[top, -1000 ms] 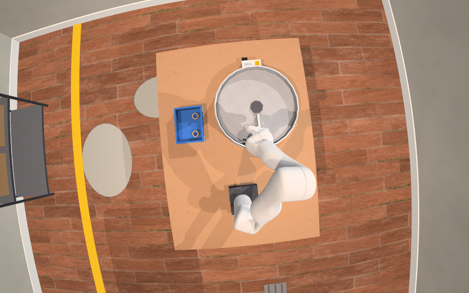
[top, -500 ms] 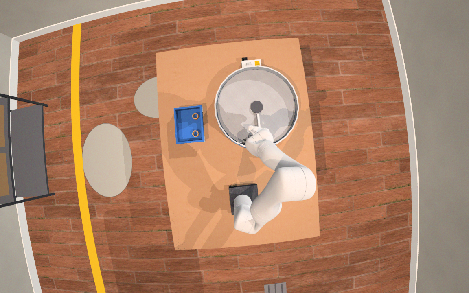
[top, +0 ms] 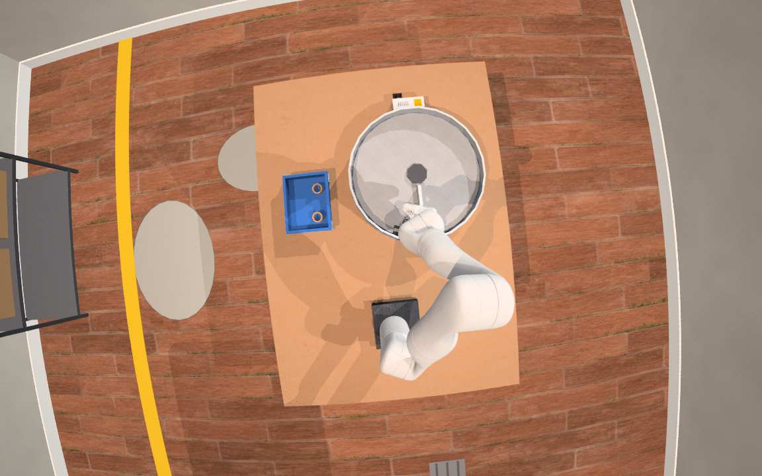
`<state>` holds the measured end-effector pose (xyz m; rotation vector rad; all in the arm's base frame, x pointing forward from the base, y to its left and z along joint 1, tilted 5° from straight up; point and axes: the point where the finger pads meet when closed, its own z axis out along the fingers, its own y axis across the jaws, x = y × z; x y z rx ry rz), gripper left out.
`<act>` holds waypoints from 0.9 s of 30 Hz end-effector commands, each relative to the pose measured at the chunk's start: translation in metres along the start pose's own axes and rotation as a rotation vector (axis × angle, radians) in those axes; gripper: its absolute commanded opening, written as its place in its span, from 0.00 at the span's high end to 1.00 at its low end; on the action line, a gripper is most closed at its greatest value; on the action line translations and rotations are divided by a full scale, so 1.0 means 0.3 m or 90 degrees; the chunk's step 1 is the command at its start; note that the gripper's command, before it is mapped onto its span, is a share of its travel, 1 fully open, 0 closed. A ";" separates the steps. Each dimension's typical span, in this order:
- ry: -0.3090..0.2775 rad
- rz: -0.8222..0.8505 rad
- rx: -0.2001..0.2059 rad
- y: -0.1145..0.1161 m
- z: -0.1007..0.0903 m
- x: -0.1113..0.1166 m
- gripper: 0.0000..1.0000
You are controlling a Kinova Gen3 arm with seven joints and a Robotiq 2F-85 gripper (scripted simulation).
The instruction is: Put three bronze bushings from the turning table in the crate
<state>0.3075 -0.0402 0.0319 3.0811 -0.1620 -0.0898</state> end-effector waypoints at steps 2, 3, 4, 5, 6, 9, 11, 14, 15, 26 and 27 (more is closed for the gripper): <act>0.002 0.002 -0.001 0.005 -0.006 0.002 1.00; 0.002 0.002 -0.001 0.005 -0.006 0.002 1.00; 0.002 0.002 -0.001 0.005 -0.006 0.002 1.00; 0.002 0.002 -0.001 0.005 -0.006 0.002 1.00; 0.002 0.002 -0.001 0.005 -0.006 0.002 1.00; 0.002 0.002 -0.001 0.005 -0.006 0.002 1.00; 0.002 0.002 -0.001 0.005 -0.011 0.002 1.00; 0.002 0.002 -0.001 0.005 -0.026 0.002 1.00; 0.002 0.002 -0.001 0.005 -0.031 0.002 1.00; 0.002 0.002 -0.001 0.005 -0.031 0.002 1.00; 0.002 0.002 -0.001 0.005 -0.031 0.002 1.00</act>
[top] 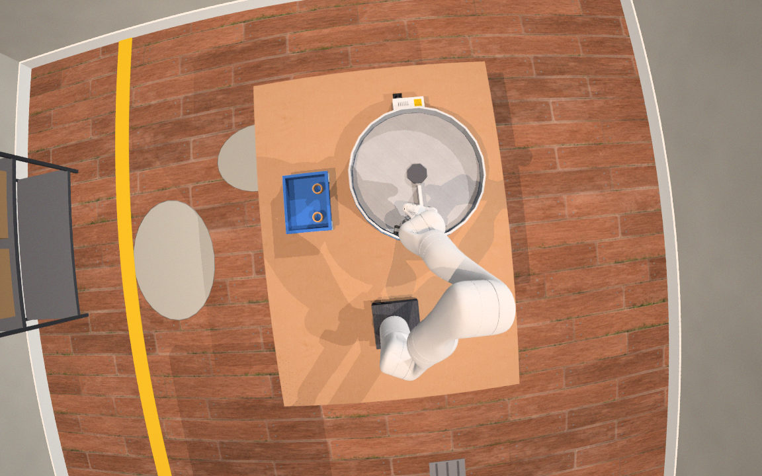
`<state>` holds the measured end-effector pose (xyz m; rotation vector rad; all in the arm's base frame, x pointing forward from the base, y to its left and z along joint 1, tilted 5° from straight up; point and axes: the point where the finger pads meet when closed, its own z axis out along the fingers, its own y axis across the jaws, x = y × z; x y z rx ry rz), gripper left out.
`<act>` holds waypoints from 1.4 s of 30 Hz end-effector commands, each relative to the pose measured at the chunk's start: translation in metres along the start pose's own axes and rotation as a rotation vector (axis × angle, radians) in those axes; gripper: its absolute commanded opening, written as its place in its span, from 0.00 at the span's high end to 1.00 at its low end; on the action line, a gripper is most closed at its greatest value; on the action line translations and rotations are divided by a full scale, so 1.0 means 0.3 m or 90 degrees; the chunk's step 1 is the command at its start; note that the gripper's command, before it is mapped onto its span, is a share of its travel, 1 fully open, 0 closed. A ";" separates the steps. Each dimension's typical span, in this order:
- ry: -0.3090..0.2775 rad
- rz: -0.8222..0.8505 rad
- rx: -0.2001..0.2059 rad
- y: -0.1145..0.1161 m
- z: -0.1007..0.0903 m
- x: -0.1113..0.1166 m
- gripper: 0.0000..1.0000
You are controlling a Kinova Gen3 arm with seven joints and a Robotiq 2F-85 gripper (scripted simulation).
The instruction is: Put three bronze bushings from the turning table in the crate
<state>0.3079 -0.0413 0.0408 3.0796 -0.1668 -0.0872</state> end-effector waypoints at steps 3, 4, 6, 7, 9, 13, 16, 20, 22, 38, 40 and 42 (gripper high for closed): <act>0.001 0.000 0.000 0.000 -0.016 0.001 1.00; 0.001 0.000 0.000 0.000 -0.021 0.001 1.00; 0.001 0.000 0.000 0.000 -0.026 0.001 1.00; 0.001 0.000 0.000 0.000 -0.026 0.001 1.00; 0.001 0.000 0.000 0.000 -0.026 0.001 1.00; 0.001 0.000 0.000 0.000 -0.026 0.001 1.00; 0.001 0.000 0.000 0.000 -0.026 0.001 1.00; 0.001 0.000 0.000 0.000 -0.041 0.001 1.00; 0.001 0.000 0.000 0.000 -0.051 0.001 1.00; 0.000 0.000 0.000 0.000 -0.071 0.001 1.00; 0.000 0.000 0.000 0.000 -0.076 0.001 1.00; 0.000 0.000 0.000 0.000 -0.076 0.001 1.00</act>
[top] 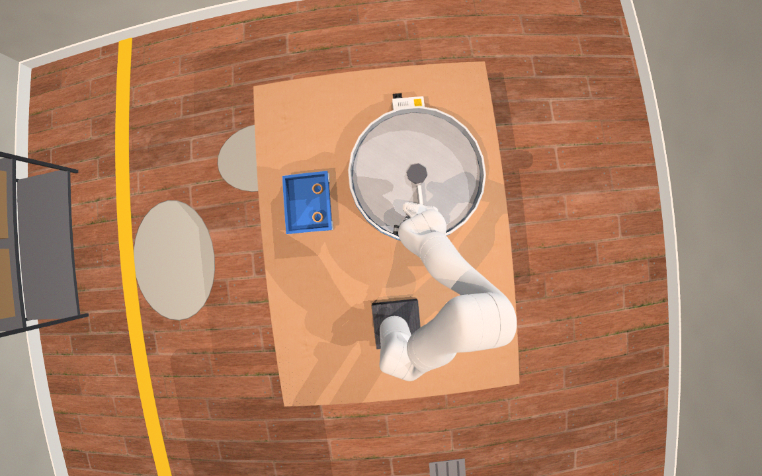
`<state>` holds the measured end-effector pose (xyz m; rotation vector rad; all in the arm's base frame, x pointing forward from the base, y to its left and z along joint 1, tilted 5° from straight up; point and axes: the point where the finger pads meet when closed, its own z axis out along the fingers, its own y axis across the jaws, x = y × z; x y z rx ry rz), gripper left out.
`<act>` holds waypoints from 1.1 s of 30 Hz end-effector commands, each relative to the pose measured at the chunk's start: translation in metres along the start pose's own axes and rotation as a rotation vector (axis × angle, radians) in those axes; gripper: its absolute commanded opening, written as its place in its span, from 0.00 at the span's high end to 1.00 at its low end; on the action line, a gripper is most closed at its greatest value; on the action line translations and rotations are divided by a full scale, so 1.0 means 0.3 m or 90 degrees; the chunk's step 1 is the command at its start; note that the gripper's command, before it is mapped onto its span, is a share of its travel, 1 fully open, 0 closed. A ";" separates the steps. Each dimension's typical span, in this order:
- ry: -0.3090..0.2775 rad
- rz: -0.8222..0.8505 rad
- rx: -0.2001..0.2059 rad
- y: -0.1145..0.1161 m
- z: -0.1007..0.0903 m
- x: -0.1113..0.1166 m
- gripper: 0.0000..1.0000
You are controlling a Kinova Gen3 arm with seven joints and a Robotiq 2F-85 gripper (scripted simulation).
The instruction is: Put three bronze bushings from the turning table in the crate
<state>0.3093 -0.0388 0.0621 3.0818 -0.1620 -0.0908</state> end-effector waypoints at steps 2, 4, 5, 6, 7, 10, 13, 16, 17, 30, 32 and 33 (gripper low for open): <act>0.002 0.002 -0.001 0.004 -0.005 0.001 1.00; 0.002 0.002 -0.001 0.004 -0.005 0.001 1.00; 0.002 0.002 -0.001 0.004 -0.005 0.001 1.00; 0.002 0.002 -0.001 0.004 -0.005 0.001 1.00; 0.002 0.002 -0.001 0.004 -0.005 0.001 1.00; 0.002 0.002 -0.001 0.004 -0.009 0.001 1.00; 0.002 0.002 -0.001 0.004 -0.024 0.001 1.00; 0.002 0.001 -0.001 0.004 -0.029 0.001 1.00; 0.002 0.001 -0.001 0.004 -0.029 0.001 1.00; 0.002 0.002 -0.001 0.003 -0.080 0.001 1.00; 0.002 0.002 -0.001 0.003 -0.093 0.001 1.00; 0.002 0.002 -0.001 0.003 -0.093 0.001 1.00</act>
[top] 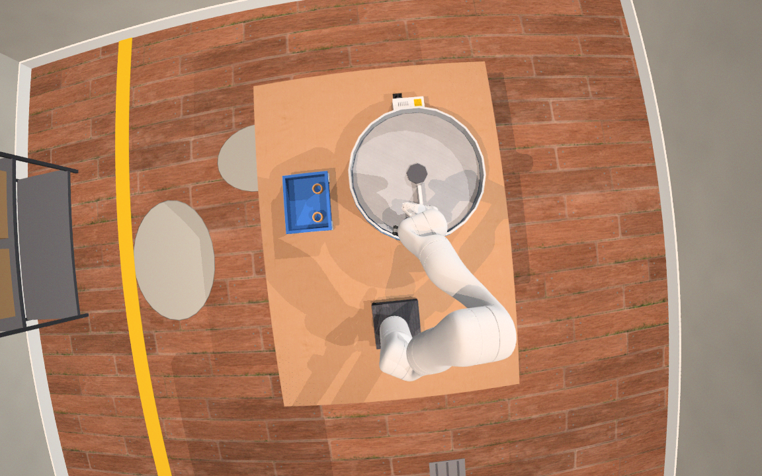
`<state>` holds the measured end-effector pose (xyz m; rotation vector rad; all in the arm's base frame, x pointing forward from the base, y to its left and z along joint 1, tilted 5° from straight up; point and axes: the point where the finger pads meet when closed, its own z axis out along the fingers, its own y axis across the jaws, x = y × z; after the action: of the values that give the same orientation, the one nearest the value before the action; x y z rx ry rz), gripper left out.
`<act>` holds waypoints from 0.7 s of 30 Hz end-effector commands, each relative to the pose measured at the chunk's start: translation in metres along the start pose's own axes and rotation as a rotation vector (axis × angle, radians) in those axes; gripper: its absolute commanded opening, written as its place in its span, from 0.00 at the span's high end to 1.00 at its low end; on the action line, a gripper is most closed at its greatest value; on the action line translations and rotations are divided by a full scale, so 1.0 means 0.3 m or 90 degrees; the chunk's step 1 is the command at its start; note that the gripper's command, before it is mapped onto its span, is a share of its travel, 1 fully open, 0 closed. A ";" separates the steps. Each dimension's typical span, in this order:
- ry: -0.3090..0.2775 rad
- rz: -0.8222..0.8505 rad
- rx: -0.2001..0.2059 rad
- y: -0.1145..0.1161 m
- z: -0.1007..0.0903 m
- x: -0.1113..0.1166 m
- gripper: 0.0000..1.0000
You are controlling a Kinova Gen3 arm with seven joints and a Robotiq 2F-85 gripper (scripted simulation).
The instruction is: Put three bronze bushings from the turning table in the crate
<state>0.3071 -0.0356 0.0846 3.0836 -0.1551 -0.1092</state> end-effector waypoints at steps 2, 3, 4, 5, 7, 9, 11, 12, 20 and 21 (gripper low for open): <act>0.009 0.005 -0.002 0.009 -0.018 0.013 1.00; 0.009 0.005 -0.002 0.009 -0.018 0.013 1.00; 0.009 0.005 -0.002 0.009 -0.018 0.013 1.00; 0.009 0.005 -0.002 0.009 -0.018 0.013 1.00; 0.009 0.005 -0.002 0.009 -0.018 0.013 1.00; 0.009 0.005 -0.002 0.009 -0.018 0.013 1.00; 0.009 0.005 -0.002 0.009 -0.030 0.012 1.00; 0.009 0.005 -0.002 0.009 -0.042 0.012 1.00; 0.009 0.005 -0.002 0.008 -0.080 0.012 1.00; 0.009 0.005 -0.002 0.008 -0.080 0.012 1.00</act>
<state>0.3109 -0.0365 0.1069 3.0815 -0.1630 -0.0943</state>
